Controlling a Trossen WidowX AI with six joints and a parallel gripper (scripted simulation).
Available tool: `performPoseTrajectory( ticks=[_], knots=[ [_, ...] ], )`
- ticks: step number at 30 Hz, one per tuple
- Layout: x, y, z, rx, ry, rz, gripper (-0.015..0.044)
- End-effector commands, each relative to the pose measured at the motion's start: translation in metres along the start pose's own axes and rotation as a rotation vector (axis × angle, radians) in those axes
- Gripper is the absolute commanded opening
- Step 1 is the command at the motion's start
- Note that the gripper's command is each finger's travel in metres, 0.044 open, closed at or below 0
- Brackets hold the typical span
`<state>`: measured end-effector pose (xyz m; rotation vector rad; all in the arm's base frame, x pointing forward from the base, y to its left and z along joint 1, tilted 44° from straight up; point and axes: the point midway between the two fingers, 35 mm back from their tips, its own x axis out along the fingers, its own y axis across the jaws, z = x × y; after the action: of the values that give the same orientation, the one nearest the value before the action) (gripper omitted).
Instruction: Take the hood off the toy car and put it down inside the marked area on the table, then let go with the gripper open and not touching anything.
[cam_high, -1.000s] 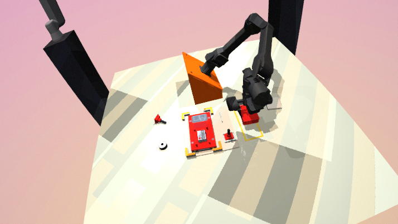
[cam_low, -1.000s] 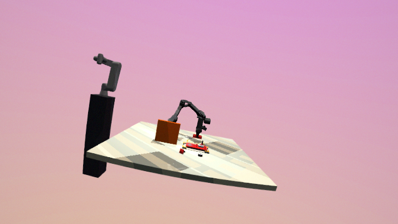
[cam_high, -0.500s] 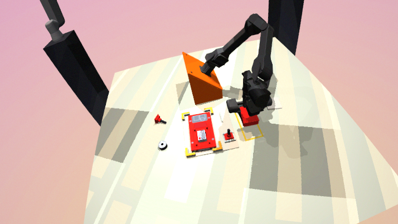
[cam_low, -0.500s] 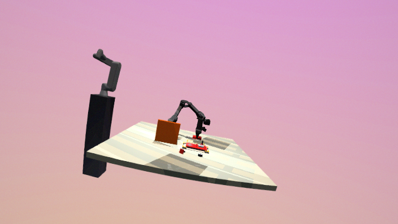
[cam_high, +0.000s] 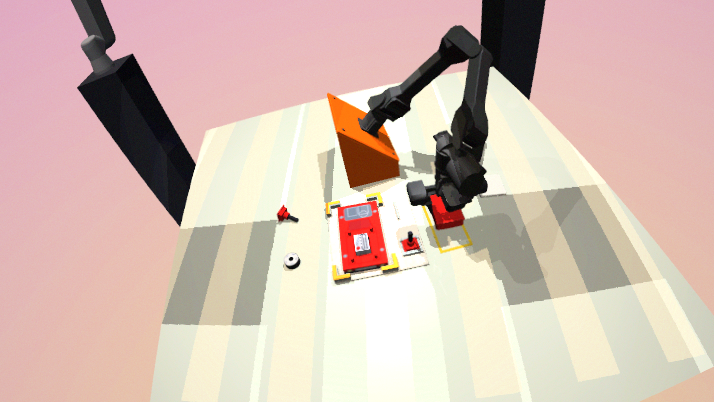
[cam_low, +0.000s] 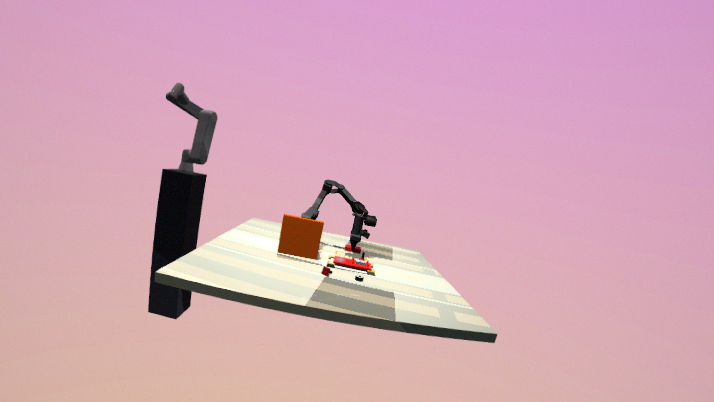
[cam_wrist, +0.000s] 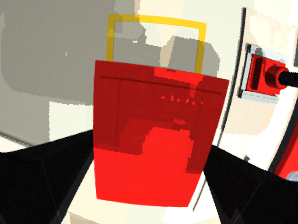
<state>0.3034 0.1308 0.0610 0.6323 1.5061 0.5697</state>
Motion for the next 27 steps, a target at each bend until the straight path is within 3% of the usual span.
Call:
performPoseTrajectory(
  ticks=[1,27],
  knots=[
    [0.003,0.000,-0.001,0.005,0.003,0.006,0.0000],
    [0.017,0.001,-0.002,0.005,0.004,0.007,0.0000]
  ],
)
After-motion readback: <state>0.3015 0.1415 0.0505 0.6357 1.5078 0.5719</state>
